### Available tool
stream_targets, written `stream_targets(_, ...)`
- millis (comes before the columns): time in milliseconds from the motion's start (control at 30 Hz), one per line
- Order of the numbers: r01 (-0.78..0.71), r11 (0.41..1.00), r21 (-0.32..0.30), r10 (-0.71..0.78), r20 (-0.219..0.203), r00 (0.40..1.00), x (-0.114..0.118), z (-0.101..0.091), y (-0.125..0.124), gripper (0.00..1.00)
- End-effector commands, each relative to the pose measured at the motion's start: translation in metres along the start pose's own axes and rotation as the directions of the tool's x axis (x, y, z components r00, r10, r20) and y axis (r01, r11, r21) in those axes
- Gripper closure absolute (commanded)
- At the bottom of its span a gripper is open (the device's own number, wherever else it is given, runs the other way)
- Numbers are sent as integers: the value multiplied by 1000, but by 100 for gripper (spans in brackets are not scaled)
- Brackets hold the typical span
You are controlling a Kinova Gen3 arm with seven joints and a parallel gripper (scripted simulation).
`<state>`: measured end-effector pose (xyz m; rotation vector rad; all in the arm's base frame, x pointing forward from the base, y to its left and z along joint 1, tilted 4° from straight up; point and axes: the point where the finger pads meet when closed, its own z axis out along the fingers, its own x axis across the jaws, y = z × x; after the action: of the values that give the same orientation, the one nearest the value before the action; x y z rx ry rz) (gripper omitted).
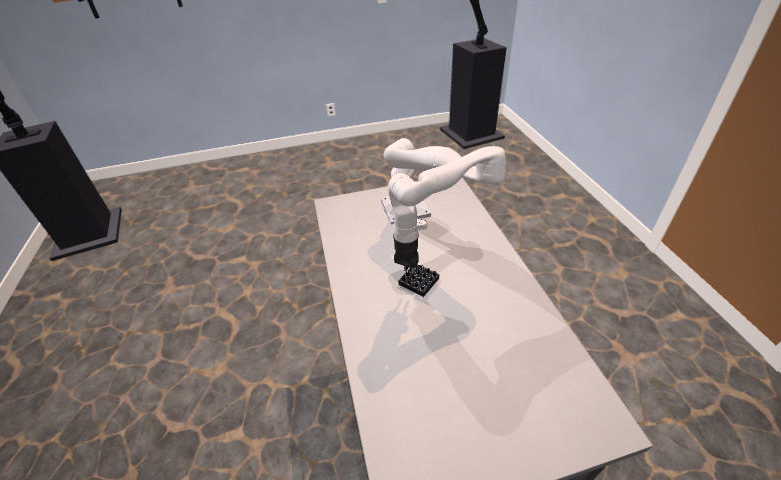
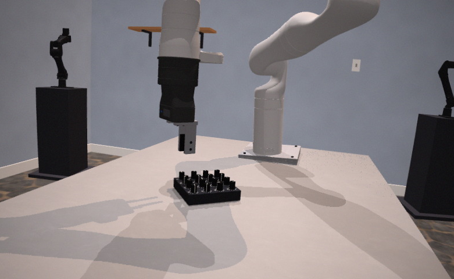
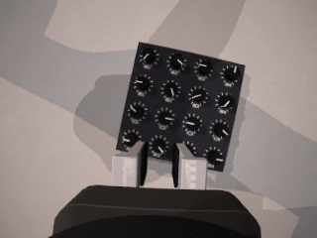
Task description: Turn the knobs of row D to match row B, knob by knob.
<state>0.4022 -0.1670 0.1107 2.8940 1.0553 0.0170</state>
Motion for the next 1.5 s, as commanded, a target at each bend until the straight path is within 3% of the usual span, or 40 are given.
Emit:
stream_targets(0,0,1000,-1,0,-1,1000,0,-1,0,54)
stream_targets(833,1,1000,-1,-1,-1,1000,0,1,0,54)
stream_targets(1467,2,1000,-1,-2,-1,1000,0,16,0,54)
